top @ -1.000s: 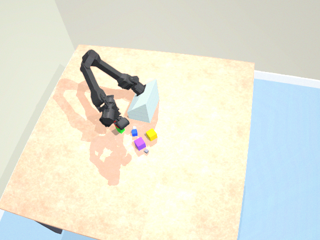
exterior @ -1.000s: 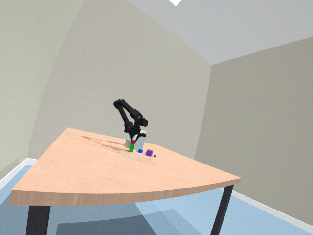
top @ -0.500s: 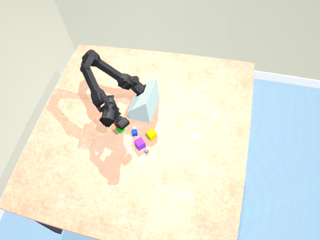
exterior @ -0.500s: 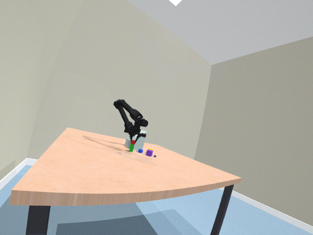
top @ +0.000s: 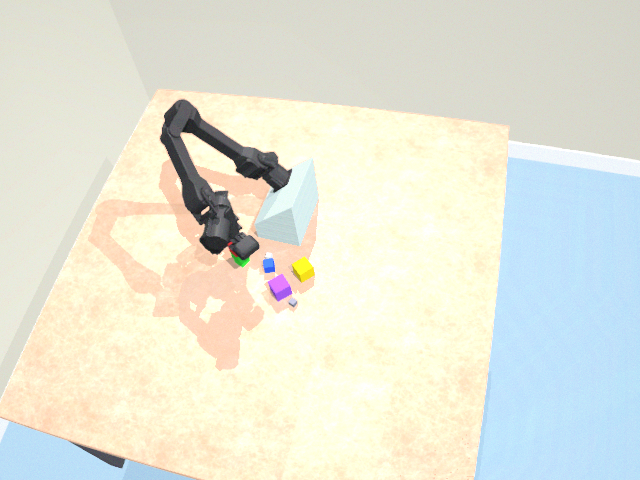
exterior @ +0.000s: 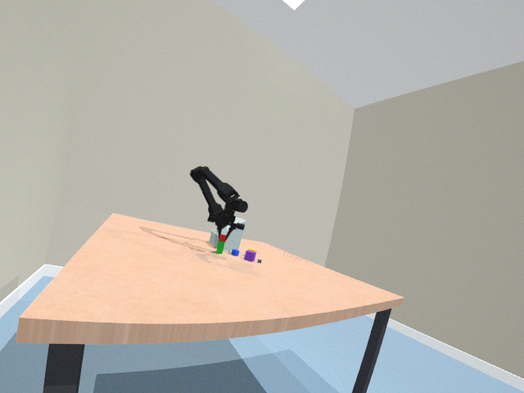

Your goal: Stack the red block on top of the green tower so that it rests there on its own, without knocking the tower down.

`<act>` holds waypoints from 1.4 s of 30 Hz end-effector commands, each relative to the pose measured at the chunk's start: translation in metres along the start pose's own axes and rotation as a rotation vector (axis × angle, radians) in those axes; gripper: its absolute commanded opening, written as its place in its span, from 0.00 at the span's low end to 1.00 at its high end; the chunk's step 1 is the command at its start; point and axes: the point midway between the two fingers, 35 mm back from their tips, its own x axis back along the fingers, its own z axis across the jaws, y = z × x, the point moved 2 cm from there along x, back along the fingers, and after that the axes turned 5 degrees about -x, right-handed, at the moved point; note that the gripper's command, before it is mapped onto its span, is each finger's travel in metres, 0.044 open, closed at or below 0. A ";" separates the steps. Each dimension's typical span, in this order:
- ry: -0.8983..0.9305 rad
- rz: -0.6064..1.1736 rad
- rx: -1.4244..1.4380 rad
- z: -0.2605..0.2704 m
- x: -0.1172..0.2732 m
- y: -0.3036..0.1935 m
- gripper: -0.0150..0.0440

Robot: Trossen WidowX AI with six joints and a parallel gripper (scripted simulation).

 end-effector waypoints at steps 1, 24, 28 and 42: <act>-0.005 -0.001 0.004 -0.001 -0.001 0.000 0.25; -0.004 0.003 0.006 -0.001 0.001 -0.001 1.00; -0.004 0.003 0.006 -0.001 0.001 -0.001 1.00; -0.004 0.003 0.006 -0.001 0.001 -0.001 1.00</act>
